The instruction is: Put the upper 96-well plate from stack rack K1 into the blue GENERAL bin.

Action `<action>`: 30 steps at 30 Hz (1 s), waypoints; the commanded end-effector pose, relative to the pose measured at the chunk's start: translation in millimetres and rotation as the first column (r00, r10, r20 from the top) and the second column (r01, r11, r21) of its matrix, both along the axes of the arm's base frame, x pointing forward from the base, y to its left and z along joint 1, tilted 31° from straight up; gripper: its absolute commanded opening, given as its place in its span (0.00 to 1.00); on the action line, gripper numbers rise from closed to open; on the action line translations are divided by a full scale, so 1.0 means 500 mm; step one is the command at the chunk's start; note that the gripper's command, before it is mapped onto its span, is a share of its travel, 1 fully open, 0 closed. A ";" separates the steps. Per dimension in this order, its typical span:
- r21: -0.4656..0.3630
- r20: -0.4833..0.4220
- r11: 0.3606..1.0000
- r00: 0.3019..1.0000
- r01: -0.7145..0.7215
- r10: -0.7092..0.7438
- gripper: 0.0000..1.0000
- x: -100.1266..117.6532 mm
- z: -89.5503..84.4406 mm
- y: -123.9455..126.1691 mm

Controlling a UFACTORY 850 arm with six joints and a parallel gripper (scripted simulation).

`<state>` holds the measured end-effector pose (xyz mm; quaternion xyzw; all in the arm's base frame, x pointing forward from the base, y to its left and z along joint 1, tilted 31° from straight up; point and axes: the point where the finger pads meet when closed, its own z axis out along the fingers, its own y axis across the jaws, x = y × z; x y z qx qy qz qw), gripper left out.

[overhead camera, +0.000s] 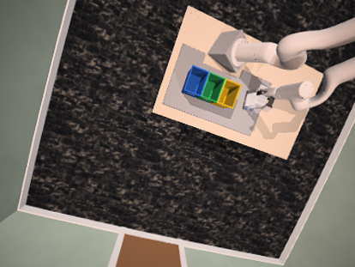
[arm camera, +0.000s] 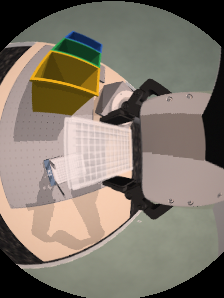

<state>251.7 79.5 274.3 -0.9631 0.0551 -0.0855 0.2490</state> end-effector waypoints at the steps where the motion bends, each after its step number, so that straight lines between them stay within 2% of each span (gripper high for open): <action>1: 0.002 0.002 1.000 1.000 -0.001 0.001 0.00 0.004 -0.015 -0.029; 30: 0.002 0.002 1.000 1.000 -0.001 0.001 0.00 0.014 -0.099 -0.173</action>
